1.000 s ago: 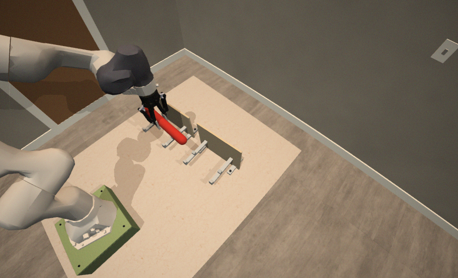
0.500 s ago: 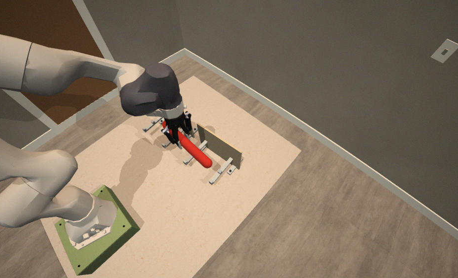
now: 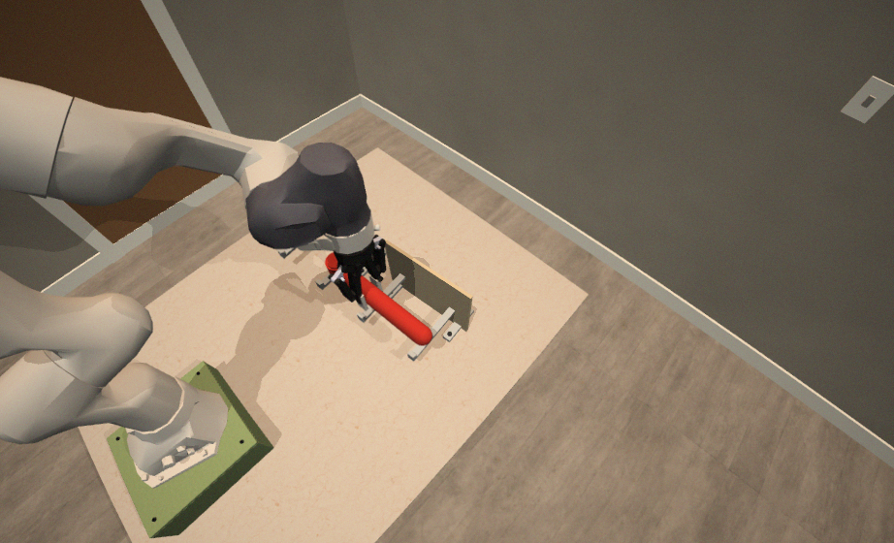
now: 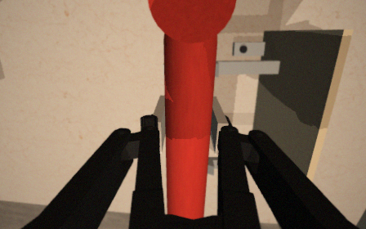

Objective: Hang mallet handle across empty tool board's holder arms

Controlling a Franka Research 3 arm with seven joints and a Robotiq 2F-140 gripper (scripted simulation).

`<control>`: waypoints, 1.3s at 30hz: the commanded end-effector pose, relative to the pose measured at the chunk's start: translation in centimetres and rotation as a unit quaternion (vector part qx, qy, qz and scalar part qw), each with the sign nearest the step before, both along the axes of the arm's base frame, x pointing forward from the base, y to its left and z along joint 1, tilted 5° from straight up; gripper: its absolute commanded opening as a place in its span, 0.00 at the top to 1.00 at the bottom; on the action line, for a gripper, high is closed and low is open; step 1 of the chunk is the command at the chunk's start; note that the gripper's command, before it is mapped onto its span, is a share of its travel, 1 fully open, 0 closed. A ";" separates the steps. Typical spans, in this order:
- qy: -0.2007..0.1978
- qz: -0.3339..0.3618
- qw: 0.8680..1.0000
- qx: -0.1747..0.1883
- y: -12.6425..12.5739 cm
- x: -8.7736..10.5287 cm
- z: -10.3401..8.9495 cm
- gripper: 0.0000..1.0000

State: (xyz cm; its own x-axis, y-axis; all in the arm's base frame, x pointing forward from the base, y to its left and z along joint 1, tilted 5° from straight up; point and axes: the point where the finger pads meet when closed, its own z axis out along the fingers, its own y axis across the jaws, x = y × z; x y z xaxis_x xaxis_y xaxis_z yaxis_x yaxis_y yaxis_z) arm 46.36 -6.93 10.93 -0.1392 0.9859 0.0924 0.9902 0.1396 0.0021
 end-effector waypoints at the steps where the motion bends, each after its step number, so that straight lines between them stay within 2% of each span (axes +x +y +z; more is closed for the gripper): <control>1: -0.007 0.017 1.000 -0.004 -0.2 0.5 0.2 1.00; 24: -0.005 0.017 1.000 -0.005 -0.3 0.4 -0.3 1.00; 39: -0.004 0.016 1.000 -0.006 -0.3 0.3 -2.0 1.00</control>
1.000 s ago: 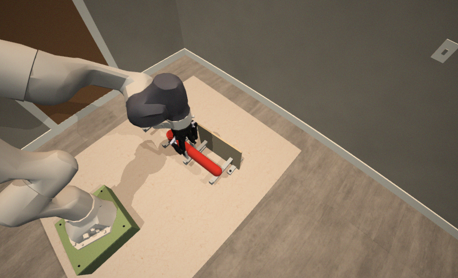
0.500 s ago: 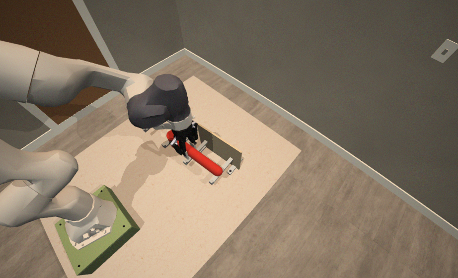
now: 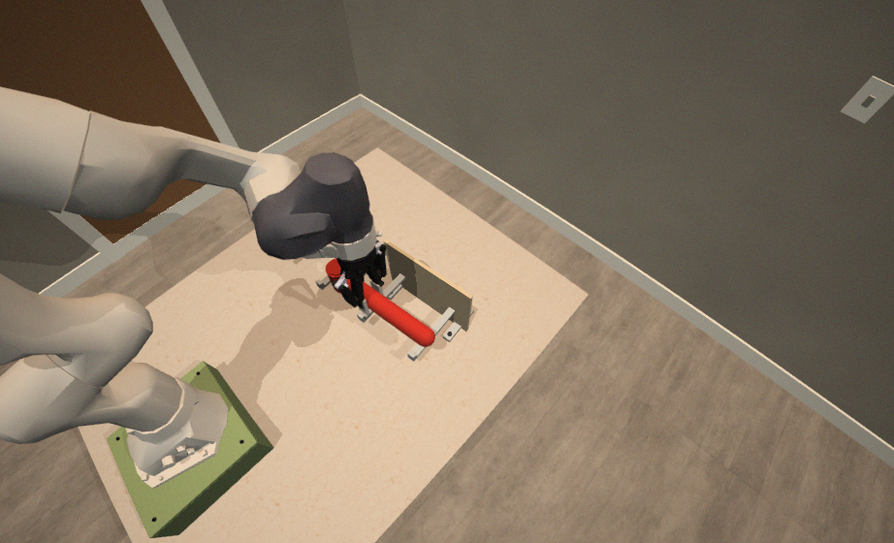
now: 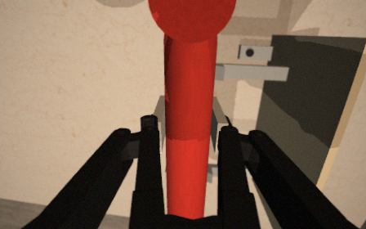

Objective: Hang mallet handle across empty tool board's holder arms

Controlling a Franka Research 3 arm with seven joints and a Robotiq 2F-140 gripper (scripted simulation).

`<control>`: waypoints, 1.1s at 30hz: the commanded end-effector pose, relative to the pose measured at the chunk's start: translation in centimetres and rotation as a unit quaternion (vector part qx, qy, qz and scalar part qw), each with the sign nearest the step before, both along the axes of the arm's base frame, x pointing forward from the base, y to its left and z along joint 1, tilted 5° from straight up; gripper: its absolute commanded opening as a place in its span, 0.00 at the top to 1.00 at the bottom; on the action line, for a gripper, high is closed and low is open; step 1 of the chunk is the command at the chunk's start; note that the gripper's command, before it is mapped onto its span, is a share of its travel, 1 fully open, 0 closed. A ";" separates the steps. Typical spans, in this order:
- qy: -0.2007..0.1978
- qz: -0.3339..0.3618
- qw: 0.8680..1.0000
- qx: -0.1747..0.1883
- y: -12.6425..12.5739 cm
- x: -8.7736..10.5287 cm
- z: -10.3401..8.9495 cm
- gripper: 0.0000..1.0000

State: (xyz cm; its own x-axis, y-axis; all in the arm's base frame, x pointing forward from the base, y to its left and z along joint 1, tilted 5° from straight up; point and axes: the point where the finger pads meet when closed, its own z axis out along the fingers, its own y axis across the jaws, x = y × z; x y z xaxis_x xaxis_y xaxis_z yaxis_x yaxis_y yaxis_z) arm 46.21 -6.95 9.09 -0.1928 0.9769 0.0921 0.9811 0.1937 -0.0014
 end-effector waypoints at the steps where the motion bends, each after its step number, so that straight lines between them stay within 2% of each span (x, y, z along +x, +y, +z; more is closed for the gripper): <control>1: -0.006 -0.011 1.000 -0.006 -0.3 0.4 -0.1 1.00; 33: -0.009 -0.011 1.000 -0.004 0.2 0.7 -4.4 1.00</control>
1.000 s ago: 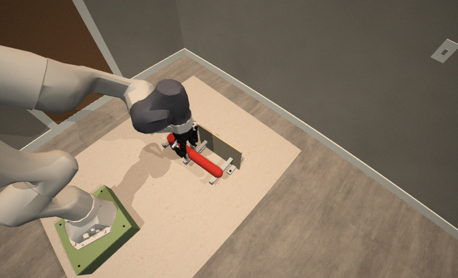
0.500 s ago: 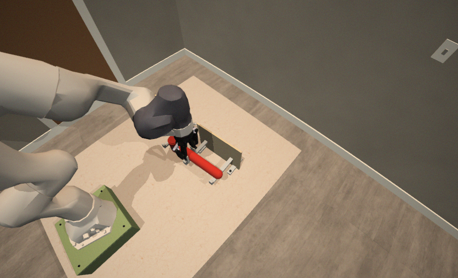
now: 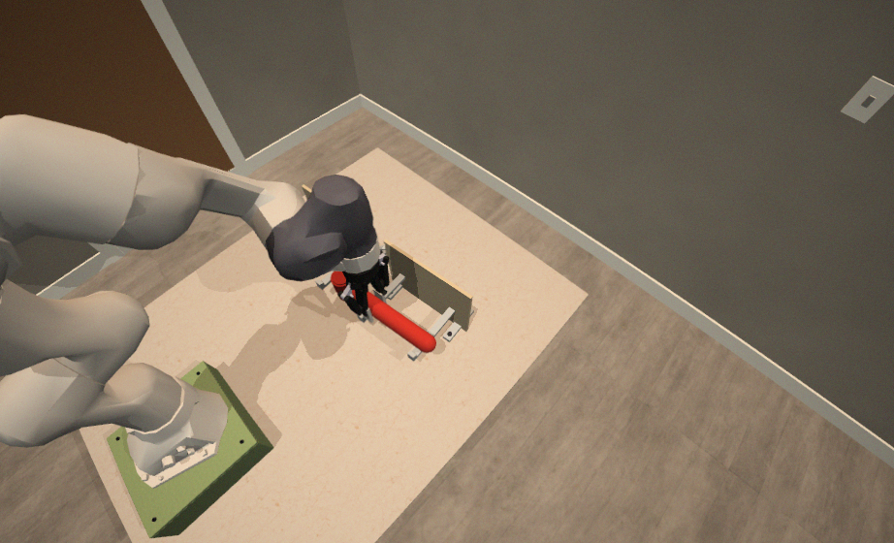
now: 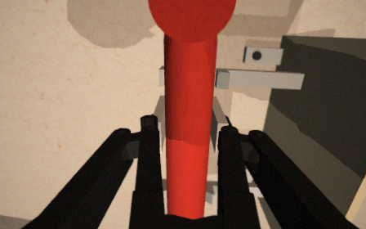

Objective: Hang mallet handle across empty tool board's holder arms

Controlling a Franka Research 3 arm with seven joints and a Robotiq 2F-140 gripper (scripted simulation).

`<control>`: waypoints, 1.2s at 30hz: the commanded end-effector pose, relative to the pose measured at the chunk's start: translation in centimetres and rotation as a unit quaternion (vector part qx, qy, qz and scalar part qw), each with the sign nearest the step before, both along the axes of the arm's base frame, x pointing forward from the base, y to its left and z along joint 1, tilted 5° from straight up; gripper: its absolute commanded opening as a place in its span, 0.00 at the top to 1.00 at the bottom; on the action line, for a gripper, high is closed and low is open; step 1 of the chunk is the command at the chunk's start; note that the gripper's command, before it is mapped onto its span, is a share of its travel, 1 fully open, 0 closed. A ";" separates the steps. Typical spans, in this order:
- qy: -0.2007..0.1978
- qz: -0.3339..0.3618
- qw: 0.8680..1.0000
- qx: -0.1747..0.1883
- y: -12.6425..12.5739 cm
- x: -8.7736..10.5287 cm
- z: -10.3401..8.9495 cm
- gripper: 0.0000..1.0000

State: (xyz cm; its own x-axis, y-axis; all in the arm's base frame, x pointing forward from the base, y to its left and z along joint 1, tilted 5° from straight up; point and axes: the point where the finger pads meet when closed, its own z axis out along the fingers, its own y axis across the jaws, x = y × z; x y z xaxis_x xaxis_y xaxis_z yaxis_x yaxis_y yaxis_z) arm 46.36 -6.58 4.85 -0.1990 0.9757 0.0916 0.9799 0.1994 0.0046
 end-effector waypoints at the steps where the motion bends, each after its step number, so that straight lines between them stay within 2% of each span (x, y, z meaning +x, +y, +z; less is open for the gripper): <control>1: -0.006 -0.014 1.000 -0.004 -0.2 0.5 -0.3 1.00; 18: -0.006 -0.013 1.000 -0.004 0.1 0.5 -1.8 1.00; 36: -0.005 -0.013 1.000 -0.003 0.2 0.4 -2.1 1.00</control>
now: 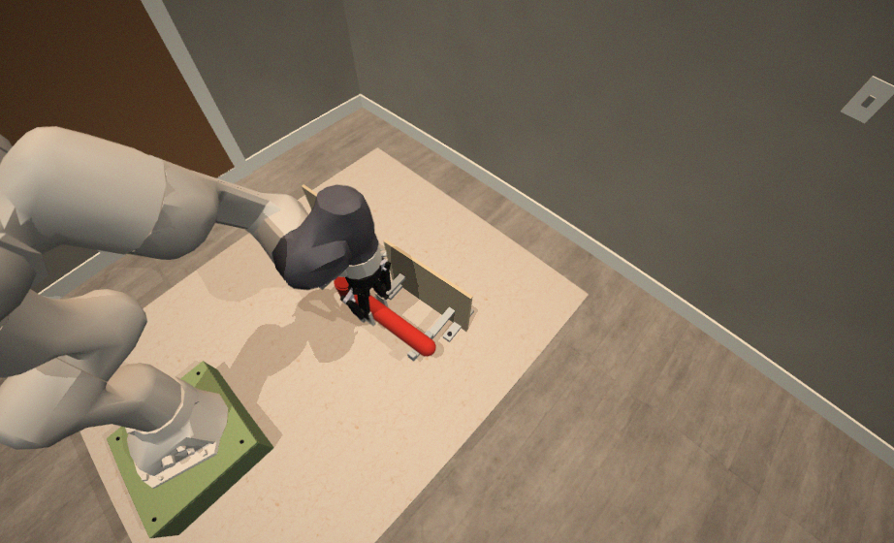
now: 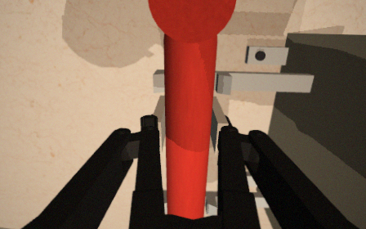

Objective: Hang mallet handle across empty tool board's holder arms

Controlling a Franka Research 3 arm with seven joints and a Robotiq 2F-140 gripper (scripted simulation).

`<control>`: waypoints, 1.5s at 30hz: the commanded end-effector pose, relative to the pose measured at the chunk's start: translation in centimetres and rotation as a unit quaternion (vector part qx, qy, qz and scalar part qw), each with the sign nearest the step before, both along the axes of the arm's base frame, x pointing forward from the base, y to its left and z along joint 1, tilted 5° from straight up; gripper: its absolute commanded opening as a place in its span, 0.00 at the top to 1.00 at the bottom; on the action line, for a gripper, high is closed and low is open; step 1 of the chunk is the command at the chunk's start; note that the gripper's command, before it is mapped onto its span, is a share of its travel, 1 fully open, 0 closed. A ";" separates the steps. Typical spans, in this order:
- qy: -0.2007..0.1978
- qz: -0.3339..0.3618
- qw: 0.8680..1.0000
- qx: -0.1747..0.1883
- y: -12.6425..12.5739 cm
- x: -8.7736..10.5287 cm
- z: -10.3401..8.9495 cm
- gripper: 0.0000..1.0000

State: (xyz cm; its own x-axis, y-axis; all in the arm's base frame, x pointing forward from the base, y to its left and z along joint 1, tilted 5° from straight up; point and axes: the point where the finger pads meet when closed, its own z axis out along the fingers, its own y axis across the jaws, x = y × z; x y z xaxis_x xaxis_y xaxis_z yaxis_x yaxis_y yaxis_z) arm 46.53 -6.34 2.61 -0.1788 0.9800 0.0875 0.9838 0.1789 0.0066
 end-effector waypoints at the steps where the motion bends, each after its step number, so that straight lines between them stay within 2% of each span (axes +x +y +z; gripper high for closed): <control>1: -0.004 -0.003 1.000 -0.001 -0.1 0.3 0.1 1.00; 38: -0.004 -0.003 1.000 -0.001 -0.1 0.3 0.1 1.00; 45: -0.004 -0.003 1.000 -0.001 0.0 0.3 -0.7 1.00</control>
